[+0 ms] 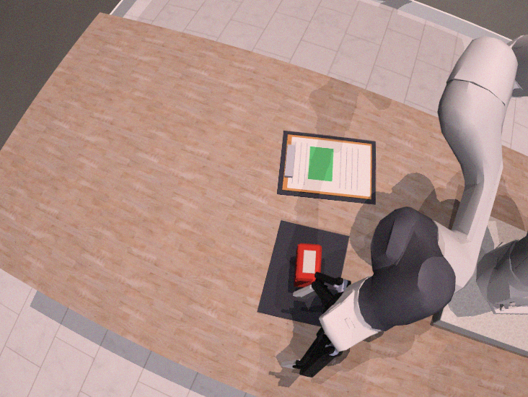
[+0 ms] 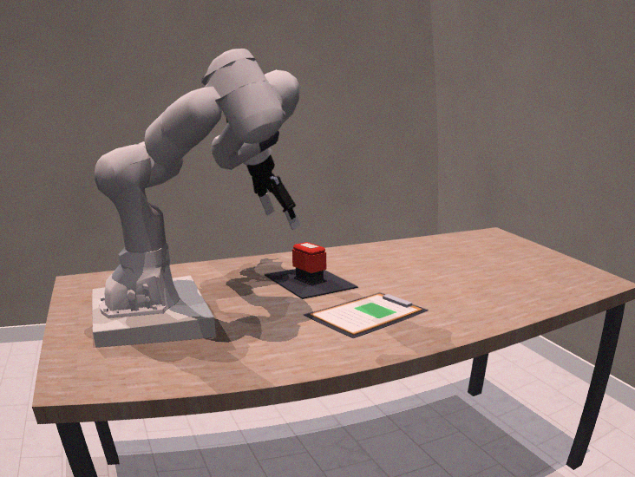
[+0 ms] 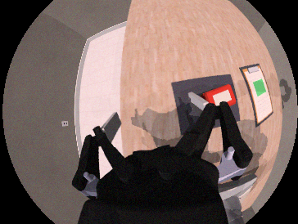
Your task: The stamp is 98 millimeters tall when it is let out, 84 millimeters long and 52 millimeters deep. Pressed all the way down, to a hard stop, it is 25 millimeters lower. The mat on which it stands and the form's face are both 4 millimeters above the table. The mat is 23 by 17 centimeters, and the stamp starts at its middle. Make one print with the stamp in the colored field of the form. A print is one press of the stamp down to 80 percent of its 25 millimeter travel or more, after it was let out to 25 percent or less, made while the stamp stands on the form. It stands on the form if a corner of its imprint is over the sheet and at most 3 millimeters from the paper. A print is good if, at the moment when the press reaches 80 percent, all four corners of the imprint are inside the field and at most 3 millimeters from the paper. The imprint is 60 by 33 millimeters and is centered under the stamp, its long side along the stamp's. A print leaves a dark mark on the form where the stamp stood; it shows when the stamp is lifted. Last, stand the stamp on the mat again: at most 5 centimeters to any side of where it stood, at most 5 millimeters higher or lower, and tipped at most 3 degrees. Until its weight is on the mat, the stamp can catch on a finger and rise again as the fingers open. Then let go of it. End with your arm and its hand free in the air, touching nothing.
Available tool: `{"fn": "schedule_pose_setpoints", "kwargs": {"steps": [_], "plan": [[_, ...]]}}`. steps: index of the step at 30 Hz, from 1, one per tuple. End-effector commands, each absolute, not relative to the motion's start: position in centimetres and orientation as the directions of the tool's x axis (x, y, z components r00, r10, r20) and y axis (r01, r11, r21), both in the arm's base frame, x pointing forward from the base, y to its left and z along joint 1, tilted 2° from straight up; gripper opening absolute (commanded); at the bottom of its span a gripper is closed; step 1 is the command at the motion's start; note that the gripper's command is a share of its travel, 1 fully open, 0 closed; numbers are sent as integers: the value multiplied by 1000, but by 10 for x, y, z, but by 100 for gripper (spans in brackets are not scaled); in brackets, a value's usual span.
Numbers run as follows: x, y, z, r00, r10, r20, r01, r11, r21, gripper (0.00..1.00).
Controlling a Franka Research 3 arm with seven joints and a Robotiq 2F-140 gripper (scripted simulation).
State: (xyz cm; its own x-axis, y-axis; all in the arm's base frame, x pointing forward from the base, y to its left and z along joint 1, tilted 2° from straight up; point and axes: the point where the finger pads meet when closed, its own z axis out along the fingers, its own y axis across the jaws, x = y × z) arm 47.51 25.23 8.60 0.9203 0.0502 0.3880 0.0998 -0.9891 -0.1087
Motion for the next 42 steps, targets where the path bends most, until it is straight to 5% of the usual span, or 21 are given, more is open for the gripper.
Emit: {"fn": "schedule_pose_setpoints", "kwargs": {"steps": [1,23,34,37,42], "plan": [[475,252,86,920,50,388,100,-989,-109,100],[485,252,93,914,56,402,99,-991,-86,100],[550,272,183,840,115,531,86,-993,79,100],[552,231,170,875,-168,454,-181,-983,-15,100],[545,198,154,850,-372,372,-376,-924,-65,100]]}}
